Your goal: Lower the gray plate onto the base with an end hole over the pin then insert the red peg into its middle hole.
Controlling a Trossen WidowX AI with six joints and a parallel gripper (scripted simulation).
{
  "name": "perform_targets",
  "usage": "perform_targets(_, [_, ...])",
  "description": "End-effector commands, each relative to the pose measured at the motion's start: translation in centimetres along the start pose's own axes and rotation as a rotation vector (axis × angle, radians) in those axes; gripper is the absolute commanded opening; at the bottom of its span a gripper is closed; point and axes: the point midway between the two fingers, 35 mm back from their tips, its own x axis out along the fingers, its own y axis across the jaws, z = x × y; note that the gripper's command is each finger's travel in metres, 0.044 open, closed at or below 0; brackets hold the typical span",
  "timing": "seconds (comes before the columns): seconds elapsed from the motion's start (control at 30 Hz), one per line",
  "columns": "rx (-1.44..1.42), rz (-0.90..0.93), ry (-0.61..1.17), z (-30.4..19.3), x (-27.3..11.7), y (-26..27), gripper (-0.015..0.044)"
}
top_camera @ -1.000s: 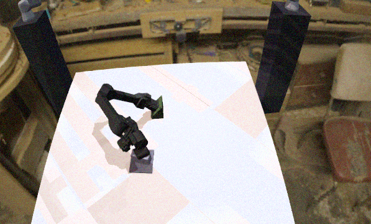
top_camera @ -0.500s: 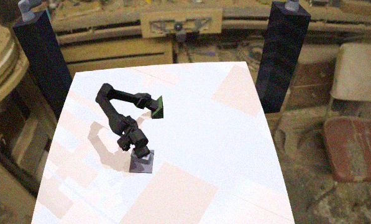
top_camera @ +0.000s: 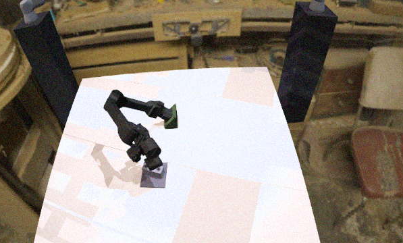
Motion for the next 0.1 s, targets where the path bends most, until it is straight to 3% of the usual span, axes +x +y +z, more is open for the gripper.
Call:
perform_targets(0.0, [0.006, 0.003, 0.003, 0.01, -0.33, 0.01, 0.0150])
perform_targets(0.07, [0.006, 0.003, 0.003, 0.00, -0.45, -0.02, 0.0150])
